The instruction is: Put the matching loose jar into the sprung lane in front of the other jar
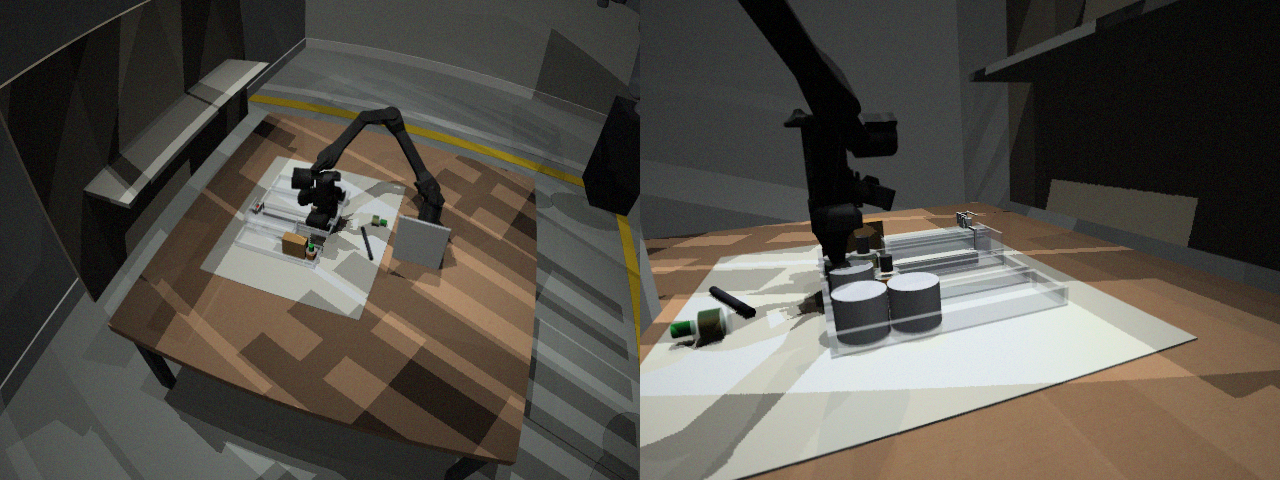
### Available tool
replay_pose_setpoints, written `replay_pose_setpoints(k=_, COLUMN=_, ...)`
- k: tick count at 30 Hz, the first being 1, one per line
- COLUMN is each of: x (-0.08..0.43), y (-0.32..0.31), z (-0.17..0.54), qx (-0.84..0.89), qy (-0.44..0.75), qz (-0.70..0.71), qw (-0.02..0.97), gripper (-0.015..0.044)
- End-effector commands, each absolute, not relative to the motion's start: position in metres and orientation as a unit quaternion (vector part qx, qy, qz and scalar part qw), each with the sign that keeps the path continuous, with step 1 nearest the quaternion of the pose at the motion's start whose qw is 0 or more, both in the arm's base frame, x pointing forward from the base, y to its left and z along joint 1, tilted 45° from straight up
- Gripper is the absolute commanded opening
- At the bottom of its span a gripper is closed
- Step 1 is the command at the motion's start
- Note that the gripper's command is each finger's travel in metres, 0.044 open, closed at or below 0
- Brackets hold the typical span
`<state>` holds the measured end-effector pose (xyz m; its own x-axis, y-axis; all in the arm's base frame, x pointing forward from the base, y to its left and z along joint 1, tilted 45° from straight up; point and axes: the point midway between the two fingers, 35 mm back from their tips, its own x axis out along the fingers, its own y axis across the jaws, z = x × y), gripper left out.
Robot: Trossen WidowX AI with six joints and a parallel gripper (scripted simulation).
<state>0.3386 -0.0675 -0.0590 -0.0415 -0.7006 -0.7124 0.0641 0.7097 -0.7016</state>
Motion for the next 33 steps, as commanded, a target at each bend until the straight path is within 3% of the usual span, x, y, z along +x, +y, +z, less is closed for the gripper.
replay_pose_setpoints(k=1, x=0.3397, y=-0.0687, z=-0.0582, qx=-0.241, qy=0.654, qz=-0.299, qw=0.652, gripper=0.0)
replay_pose_setpoints(k=33, x=0.3339, y=-0.0672, z=-0.0594, qx=-0.241, qy=0.654, qz=-0.299, qw=0.651, gripper=0.0)
